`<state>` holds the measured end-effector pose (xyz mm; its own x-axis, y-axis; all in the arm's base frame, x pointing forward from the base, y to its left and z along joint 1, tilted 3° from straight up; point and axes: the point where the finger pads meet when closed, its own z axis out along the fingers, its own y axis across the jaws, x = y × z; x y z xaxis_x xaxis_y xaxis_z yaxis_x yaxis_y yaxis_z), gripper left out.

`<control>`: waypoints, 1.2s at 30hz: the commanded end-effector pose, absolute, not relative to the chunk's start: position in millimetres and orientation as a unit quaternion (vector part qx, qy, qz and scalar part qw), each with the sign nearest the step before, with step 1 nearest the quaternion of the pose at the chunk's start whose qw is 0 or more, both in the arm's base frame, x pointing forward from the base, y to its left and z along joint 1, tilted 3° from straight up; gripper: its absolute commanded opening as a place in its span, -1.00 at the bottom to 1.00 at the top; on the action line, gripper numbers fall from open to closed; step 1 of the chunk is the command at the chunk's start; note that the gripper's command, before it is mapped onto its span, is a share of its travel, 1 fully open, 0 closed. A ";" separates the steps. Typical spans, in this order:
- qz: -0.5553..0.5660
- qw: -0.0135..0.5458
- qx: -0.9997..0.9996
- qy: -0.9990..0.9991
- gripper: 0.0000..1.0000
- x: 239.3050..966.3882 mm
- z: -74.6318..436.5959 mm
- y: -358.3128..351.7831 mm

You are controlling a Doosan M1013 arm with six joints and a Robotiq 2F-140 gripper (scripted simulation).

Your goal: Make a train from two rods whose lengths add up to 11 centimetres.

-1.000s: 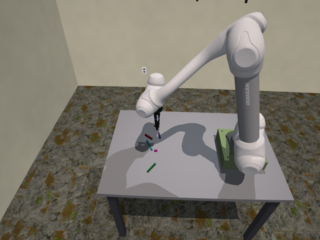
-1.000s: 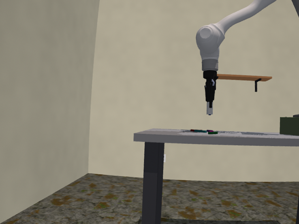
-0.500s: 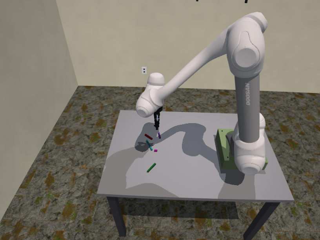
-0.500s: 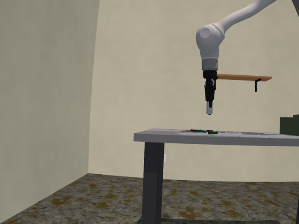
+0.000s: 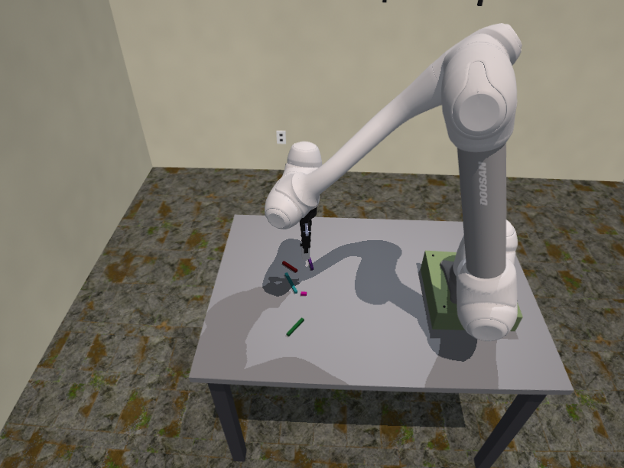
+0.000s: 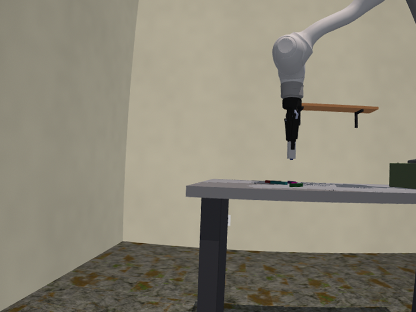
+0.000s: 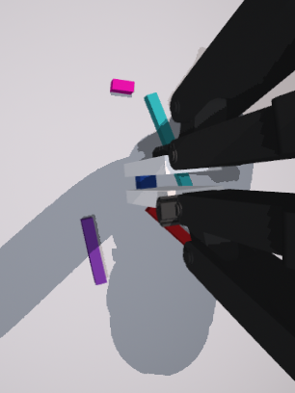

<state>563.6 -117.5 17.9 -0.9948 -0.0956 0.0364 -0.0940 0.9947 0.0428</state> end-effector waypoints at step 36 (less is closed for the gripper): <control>-0.014 0.023 -0.212 -0.977 -0.94 558.0 27.4 34.3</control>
